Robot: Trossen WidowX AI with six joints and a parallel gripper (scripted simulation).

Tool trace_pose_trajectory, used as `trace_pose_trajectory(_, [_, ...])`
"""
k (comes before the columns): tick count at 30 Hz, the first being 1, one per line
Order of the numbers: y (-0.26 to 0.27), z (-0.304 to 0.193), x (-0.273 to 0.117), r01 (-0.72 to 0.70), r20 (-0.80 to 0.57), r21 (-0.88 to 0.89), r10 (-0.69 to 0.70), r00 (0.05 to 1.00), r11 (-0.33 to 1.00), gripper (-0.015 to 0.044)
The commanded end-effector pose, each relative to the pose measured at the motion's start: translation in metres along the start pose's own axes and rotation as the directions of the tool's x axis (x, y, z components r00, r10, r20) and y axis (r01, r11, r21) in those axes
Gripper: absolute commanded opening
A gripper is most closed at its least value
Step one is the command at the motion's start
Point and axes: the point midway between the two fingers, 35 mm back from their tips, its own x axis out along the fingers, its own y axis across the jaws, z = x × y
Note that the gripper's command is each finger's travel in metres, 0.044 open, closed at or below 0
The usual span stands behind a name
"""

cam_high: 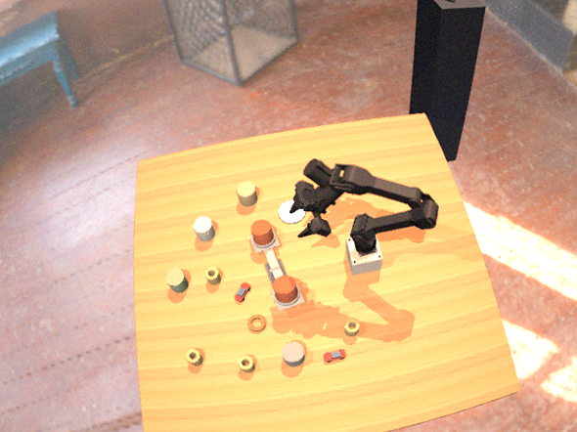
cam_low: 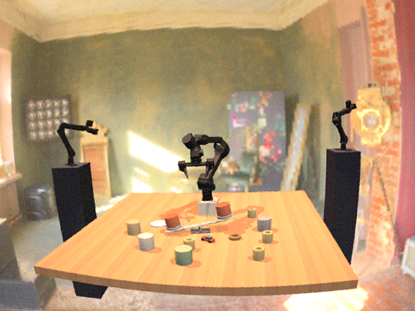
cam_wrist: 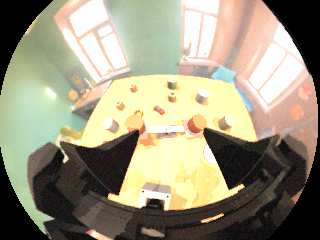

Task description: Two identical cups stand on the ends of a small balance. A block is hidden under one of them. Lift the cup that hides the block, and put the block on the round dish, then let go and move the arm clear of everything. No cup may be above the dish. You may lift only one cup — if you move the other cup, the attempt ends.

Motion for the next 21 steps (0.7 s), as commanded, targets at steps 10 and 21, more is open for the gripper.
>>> trace_pose_trajectory(10, [-0.009,-0.019,0.012,-0.004,-0.100,0.040,0.008,0.995,0.999,0.0440])
trace_pose_trajectory(21, [-0.038,-0.004,0.032,0.104,-0.252,0.356,-0.012,0.968,0.929,0.0440])
